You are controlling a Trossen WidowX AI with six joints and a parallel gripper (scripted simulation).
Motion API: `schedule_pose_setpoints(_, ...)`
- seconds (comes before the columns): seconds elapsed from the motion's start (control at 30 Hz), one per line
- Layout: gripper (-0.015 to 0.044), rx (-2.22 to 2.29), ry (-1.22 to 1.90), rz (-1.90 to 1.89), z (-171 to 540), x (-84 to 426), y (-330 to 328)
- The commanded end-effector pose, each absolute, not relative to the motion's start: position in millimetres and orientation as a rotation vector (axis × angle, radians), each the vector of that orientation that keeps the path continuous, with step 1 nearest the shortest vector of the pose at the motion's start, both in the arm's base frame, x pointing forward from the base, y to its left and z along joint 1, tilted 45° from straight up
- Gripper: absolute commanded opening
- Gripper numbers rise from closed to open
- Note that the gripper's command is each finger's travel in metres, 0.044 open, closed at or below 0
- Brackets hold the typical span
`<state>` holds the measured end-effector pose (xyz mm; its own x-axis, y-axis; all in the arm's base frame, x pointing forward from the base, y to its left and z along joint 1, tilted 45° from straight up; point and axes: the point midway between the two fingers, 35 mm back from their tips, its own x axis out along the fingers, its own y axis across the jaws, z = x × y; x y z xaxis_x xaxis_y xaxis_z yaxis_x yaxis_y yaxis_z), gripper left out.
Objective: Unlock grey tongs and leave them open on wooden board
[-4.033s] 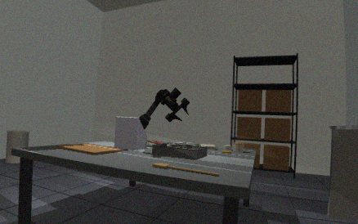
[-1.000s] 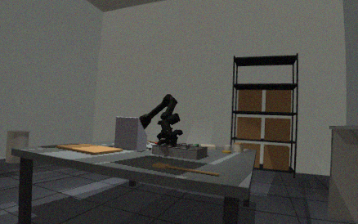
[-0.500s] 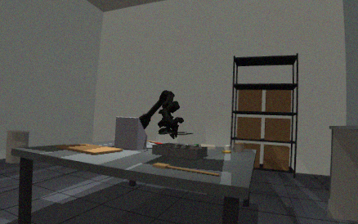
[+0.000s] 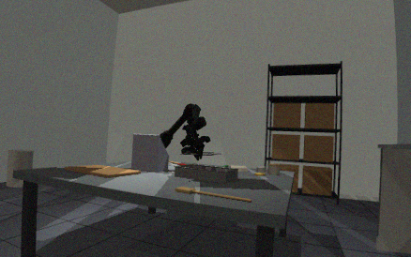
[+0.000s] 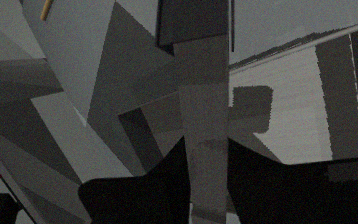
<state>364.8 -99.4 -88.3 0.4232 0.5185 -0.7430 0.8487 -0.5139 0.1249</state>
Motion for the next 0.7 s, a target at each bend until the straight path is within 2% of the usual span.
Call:
schedule_pose_setpoints(0.0, -0.015, 2.165, 1.188, -0.904, -87.8, 370.3, -102.5)
schedule_pose_setpoints(0.67, -0.015, 2.048, 1.456, -1.005, -90.0, 372.7, -99.5)
